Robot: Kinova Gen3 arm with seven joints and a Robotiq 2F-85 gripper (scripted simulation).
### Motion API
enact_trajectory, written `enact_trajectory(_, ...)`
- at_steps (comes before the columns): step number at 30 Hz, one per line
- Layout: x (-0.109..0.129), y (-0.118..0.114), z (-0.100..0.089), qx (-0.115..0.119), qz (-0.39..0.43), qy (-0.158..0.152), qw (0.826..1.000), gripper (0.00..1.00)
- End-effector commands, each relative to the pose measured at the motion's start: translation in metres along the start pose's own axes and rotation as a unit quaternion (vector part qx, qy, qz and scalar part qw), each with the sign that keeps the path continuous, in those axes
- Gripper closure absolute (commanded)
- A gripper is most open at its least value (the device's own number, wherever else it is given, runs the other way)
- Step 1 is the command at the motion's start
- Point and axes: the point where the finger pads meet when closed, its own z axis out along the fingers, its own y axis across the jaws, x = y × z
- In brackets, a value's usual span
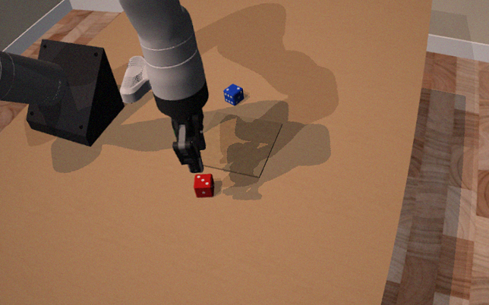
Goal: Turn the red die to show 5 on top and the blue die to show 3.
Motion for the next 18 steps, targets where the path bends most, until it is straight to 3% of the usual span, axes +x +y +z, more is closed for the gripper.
enact_trajectory(1, 0.001, -0.001, 0.005, 0.000, 0.001, 0.002, 1.000, 0.54)
enact_trajectory(18, 0.001, -0.001, 0.028, 0.000, 0.001, 0.002, 1.000, 0.54)
